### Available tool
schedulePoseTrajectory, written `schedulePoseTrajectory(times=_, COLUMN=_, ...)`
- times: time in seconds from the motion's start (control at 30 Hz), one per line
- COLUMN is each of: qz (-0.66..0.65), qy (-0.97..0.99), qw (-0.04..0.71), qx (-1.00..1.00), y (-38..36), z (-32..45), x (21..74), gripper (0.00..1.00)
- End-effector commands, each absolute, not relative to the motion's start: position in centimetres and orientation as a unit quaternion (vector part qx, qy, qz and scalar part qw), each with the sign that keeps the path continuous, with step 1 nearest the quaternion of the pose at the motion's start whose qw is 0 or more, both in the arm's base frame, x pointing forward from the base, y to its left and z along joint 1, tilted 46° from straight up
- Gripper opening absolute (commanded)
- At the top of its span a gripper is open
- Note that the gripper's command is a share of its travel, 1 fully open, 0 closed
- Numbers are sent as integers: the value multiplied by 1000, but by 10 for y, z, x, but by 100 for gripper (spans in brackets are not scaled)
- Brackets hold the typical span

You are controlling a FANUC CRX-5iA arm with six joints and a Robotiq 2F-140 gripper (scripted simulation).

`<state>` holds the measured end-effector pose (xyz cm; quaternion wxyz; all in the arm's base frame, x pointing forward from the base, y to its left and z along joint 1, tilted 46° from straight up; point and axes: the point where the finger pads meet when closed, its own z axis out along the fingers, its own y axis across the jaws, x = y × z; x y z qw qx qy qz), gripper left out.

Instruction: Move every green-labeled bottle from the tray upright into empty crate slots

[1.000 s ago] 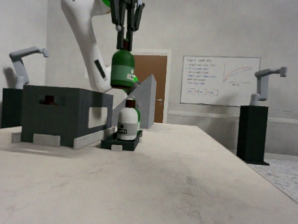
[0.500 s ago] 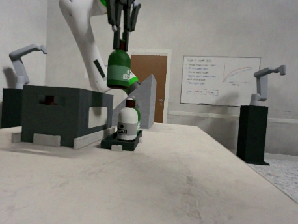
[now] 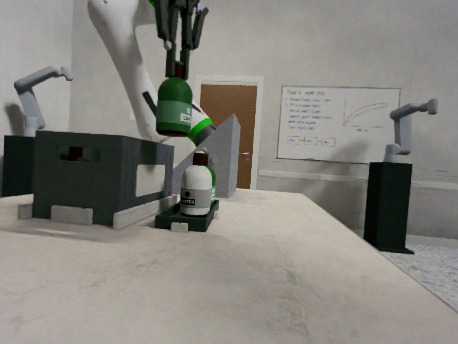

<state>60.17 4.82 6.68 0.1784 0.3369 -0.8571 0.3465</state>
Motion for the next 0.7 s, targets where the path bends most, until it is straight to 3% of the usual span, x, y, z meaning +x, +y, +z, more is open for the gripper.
schedulePoseTrajectory(times=0.0, qz=347, qy=-857, qw=177, qx=337, y=47, z=70, x=601, gripper=10)
schedulePoseTrajectory(times=0.67, qz=347, qy=-857, qw=177, qx=337, y=23, z=96, x=587, gripper=10)
